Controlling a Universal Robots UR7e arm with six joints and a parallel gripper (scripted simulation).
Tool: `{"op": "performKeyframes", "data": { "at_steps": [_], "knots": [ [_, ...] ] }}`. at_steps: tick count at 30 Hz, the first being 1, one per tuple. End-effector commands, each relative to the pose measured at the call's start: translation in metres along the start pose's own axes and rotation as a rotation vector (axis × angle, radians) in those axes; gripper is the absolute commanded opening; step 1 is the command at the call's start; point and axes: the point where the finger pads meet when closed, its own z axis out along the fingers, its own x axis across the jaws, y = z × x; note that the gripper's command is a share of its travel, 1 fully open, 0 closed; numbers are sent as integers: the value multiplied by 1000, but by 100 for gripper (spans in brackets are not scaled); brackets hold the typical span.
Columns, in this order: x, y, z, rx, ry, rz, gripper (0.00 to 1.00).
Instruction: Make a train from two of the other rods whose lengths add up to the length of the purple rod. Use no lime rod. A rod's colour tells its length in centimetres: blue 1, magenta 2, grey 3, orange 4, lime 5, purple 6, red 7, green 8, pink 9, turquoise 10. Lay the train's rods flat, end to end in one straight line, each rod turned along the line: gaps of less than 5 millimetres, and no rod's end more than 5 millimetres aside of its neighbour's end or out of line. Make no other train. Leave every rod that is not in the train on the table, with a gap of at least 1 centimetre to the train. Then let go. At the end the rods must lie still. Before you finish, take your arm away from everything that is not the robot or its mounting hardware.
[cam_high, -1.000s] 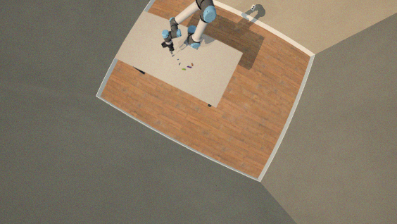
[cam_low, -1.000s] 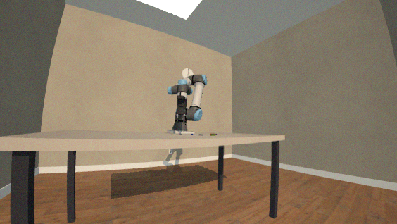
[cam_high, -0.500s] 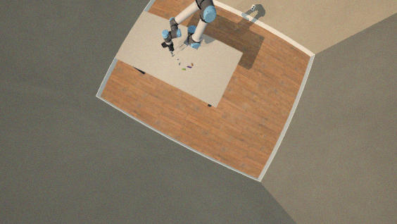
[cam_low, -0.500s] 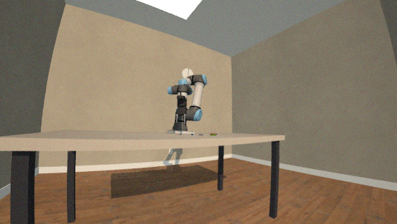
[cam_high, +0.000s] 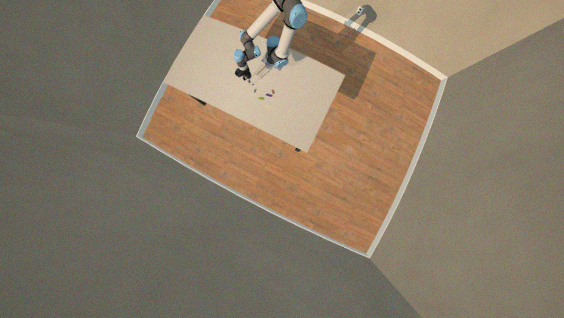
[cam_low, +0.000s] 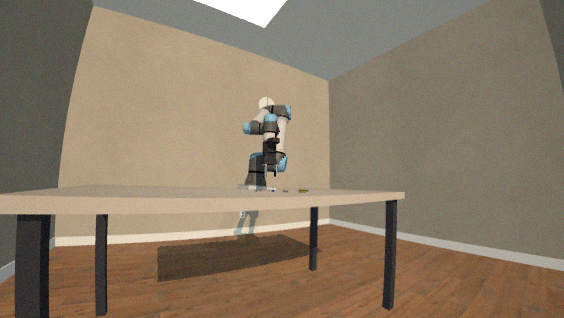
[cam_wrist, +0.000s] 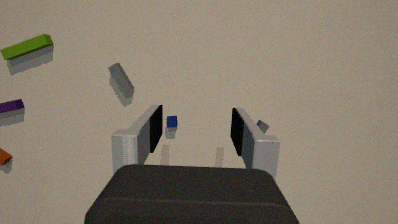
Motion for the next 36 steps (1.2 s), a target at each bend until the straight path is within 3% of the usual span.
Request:
{"op": "performKeyframes", "data": {
  "at_steps": [1, 10, 17, 18, 36],
  "knots": [
    [-24, -9, 3, 1, 1, -168, 100],
    [-74, -20, 11, 1, 0, -486, 100],
    [-80, -20, 12, 1, 0, -526, 100],
    [-80, -20, 12, 1, 0, -526, 54],
    [-80, -20, 12, 1, 0, -526, 54]
  ]
}}
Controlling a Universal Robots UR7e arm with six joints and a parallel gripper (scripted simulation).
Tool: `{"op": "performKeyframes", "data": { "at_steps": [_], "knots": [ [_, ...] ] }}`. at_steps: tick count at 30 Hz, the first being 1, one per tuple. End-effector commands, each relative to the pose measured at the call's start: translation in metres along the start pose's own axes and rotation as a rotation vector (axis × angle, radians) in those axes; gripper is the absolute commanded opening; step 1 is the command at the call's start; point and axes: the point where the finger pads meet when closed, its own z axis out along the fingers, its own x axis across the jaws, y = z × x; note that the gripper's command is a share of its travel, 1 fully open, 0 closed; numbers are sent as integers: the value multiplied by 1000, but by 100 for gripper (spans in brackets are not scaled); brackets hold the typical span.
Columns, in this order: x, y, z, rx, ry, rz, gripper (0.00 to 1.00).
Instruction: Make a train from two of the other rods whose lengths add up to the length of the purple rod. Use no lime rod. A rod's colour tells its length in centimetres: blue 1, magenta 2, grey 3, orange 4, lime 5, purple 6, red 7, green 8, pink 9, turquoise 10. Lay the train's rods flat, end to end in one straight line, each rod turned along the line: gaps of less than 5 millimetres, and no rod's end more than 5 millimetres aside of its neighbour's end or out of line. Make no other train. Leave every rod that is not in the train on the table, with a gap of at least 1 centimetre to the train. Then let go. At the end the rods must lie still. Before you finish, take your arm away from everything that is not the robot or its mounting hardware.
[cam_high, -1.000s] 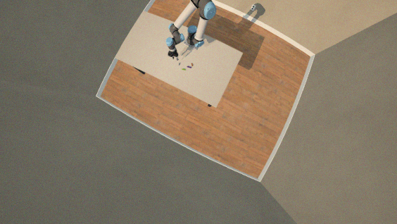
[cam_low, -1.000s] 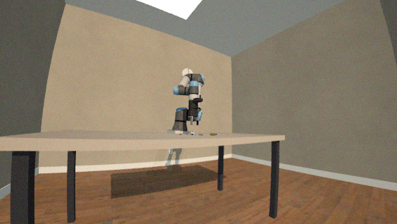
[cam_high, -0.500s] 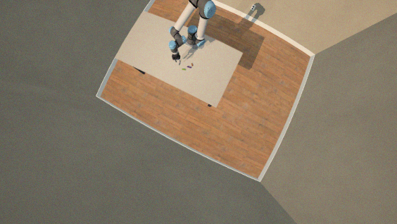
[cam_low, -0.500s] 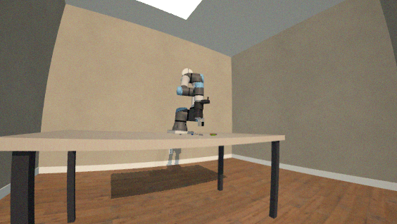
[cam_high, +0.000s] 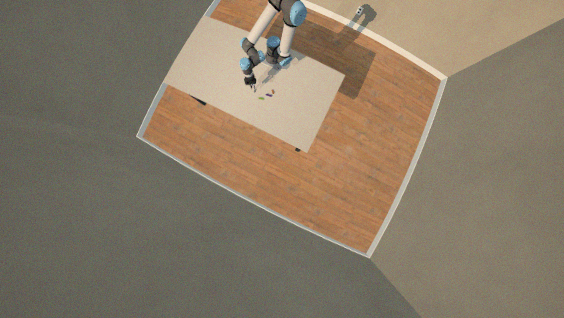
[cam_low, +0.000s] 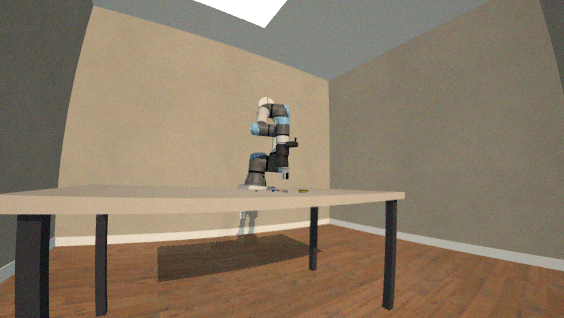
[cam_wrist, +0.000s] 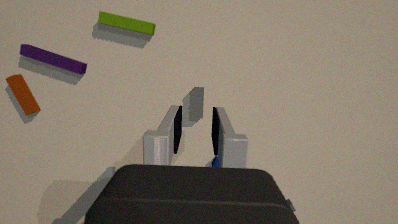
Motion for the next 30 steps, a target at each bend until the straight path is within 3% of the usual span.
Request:
{"op": "performKeyframes", "data": {
  "at_steps": [1, 30],
  "knots": [
    [0, 0, 0, 1, 1, 0, 54],
    [0, 0, 4, 1, 1, 0, 54]
  ]
}}
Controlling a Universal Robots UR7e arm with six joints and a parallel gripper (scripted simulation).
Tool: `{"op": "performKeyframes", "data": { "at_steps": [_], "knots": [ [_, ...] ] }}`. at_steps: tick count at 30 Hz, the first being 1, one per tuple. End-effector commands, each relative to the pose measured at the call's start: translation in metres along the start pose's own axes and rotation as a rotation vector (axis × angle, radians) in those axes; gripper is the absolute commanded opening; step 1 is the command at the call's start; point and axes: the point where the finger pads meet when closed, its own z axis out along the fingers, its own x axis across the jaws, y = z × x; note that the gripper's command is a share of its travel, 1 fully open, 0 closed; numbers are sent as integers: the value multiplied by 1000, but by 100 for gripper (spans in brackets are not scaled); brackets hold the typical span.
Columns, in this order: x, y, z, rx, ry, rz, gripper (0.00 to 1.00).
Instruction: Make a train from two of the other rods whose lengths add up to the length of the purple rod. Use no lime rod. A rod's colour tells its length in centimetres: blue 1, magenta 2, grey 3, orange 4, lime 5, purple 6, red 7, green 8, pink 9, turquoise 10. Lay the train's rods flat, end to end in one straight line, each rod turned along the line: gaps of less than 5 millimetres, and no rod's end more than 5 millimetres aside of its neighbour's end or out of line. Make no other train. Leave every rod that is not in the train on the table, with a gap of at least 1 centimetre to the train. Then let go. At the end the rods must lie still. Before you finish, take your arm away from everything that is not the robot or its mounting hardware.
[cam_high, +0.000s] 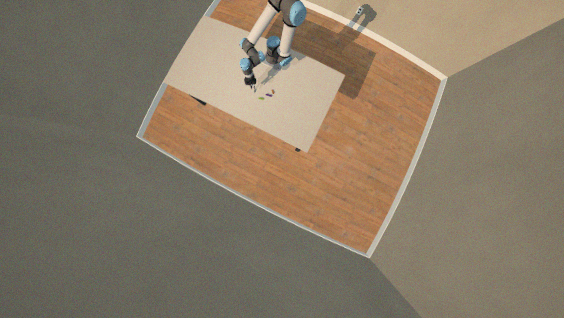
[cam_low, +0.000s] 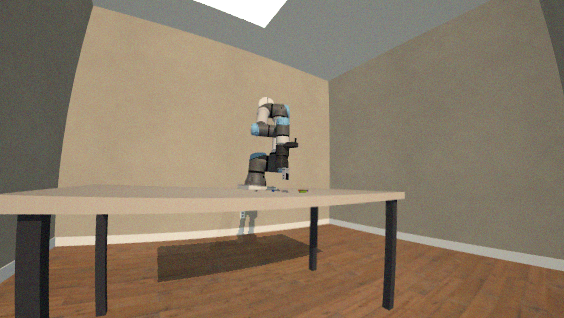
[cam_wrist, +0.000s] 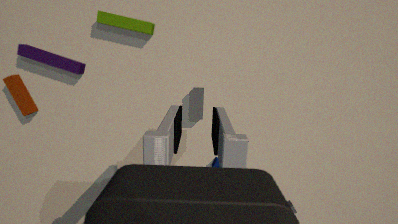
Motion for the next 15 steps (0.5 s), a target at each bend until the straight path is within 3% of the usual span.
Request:
{"op": "performKeyframes", "data": {
  "at_steps": [1, 15],
  "knots": [
    [0, 0, 1, 1, 1, 0, 54],
    [0, 0, 20, 1, 1, 0, 54]
  ]
}}
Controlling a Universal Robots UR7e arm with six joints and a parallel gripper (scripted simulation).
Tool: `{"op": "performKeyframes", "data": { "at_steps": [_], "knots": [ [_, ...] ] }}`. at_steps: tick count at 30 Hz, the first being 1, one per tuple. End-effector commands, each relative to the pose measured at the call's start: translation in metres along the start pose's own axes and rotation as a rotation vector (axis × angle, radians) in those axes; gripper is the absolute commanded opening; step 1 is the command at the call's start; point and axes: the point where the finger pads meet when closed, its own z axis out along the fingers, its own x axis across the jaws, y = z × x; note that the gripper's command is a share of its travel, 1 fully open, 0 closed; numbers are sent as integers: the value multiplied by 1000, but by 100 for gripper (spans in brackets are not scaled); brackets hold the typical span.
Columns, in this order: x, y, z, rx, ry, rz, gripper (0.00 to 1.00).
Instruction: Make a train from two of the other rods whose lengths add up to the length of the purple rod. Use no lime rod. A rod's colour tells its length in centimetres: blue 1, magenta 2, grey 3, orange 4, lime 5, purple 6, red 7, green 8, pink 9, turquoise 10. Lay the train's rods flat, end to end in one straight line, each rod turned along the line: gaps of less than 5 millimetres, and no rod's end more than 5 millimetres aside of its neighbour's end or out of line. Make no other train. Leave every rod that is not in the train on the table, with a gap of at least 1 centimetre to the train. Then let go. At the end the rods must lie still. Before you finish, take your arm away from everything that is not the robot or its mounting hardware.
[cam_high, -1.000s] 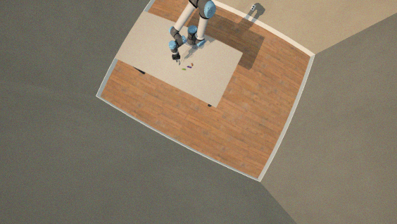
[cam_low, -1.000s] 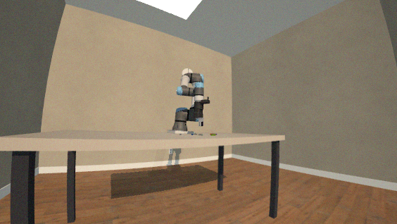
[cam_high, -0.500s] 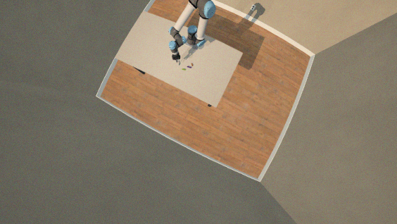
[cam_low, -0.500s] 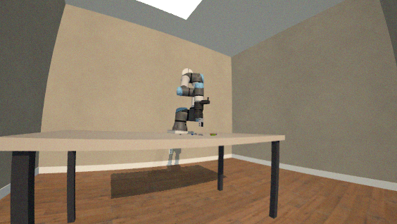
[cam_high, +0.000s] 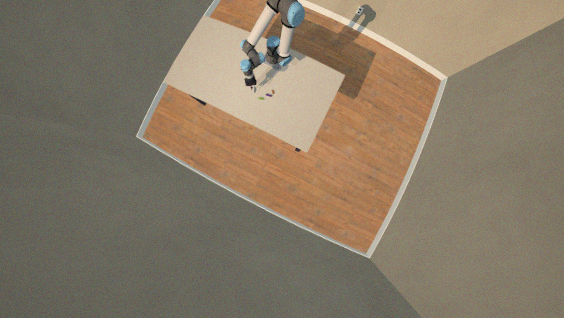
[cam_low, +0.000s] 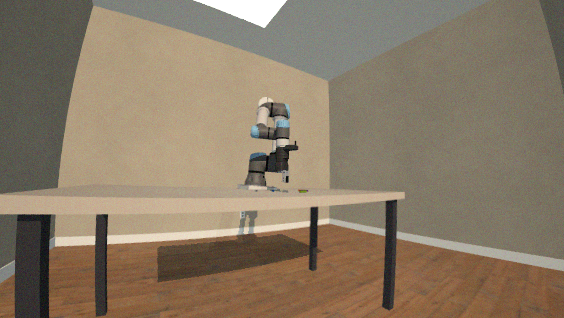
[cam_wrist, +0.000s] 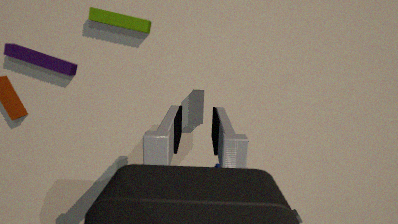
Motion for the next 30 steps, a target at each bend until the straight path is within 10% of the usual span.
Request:
{"op": "performKeyframes", "data": {
  "at_steps": [1, 30],
  "knots": [
    [0, 0, 7, 1, 1, 0, 54],
    [0, 0, 33, 1, 1, 0, 54]
  ]
}}
